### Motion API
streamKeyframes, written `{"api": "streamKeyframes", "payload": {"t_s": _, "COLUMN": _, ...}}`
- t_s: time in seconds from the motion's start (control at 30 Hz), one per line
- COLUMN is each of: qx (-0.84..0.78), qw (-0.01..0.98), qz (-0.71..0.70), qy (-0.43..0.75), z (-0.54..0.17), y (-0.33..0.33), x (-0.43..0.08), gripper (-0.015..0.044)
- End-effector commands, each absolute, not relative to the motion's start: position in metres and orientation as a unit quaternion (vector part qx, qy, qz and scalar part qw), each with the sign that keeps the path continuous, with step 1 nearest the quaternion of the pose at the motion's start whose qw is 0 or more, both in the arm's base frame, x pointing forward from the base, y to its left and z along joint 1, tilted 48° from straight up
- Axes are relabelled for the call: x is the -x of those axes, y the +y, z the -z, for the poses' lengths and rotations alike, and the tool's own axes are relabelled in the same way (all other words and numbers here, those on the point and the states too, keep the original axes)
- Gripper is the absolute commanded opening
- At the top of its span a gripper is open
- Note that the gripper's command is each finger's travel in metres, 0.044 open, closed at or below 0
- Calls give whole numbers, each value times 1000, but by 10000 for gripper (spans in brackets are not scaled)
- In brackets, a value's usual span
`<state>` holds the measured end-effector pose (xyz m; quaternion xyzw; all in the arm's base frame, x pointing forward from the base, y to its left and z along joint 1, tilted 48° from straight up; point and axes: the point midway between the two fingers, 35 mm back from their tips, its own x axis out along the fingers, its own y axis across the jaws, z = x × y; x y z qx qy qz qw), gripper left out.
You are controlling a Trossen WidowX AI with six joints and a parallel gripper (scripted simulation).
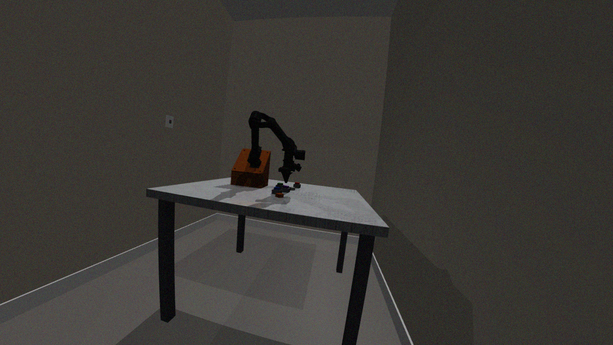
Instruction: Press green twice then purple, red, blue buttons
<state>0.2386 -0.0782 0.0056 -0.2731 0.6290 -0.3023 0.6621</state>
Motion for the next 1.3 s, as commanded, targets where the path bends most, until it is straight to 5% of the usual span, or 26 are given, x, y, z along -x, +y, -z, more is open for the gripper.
{"api": "streamKeyframes", "payload": {"t_s": 0.0, "qx": 268, "qw": 666, "qz": 304, "qy": 627, "z": -13, "y": -72, "x": -240, "gripper": 20}}
{"api": "streamKeyframes", "payload": {"t_s": 0.37, "qx": 267, "qw": 666, "qz": 303, "qy": 627, "z": -49, "y": -23, "x": -243, "gripper": 20}}
{"api": "streamKeyframes", "payload": {"t_s": 0.93, "qx": 263, "qw": 669, "qz": 300, "qy": 627, "z": 104, "y": 122, "x": -282, "gripper": 20}}
{"api": "streamKeyframes", "payload": {"t_s": 1.27, "qx": 264, "qw": 669, "qz": 302, "qy": 626, "z": 154, "y": 81, "x": -283, "gripper": 20}}
